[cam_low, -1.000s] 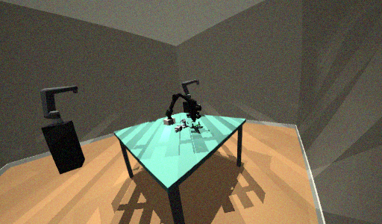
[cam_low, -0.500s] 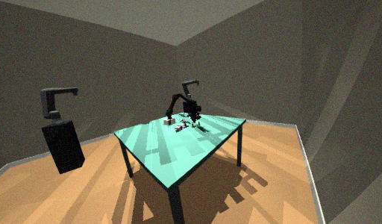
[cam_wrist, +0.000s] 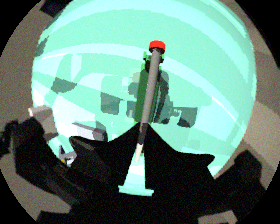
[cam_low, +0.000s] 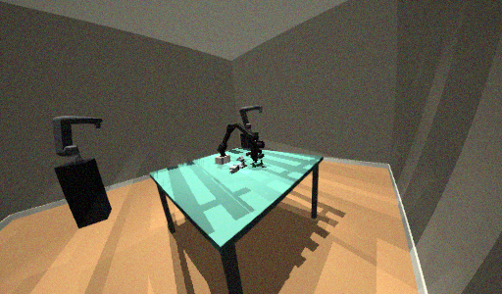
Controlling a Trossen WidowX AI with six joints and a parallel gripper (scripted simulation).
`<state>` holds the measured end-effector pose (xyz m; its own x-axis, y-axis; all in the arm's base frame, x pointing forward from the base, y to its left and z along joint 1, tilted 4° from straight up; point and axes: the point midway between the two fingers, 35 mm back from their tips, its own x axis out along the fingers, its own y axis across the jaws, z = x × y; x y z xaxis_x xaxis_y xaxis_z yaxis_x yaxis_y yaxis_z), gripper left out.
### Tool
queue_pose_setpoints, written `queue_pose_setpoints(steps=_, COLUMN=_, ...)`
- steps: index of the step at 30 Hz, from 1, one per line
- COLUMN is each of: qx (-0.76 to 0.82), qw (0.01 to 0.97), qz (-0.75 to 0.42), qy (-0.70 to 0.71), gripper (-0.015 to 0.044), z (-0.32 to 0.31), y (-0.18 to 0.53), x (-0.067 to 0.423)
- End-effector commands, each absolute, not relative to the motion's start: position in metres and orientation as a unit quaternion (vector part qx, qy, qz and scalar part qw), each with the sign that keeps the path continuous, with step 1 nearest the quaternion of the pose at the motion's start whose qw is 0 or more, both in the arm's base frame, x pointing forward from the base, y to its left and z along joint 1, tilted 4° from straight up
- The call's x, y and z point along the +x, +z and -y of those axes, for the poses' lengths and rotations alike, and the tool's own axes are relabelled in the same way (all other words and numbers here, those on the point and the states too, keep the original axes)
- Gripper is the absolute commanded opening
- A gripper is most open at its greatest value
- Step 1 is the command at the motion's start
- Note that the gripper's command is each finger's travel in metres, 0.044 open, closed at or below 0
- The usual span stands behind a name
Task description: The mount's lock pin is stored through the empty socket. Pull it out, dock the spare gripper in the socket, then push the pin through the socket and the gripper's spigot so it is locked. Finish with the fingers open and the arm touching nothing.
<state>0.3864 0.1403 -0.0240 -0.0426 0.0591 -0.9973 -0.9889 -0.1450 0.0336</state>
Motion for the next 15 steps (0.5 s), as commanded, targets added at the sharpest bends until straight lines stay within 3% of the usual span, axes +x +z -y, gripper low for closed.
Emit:
queue_pose_setpoints(steps=1, qx=-0.51, qw=0.467, qz=-0.456, qy=0.56, gripper=0.0, z=-0.1397, y=-0.0307, x=0.3859)
queue_pose_setpoints(steps=15, qx=-0.512, qw=0.467, qz=-0.454, qy=0.561, gripper=0.0, z=-0.1392, y=-0.0348, x=0.3842)
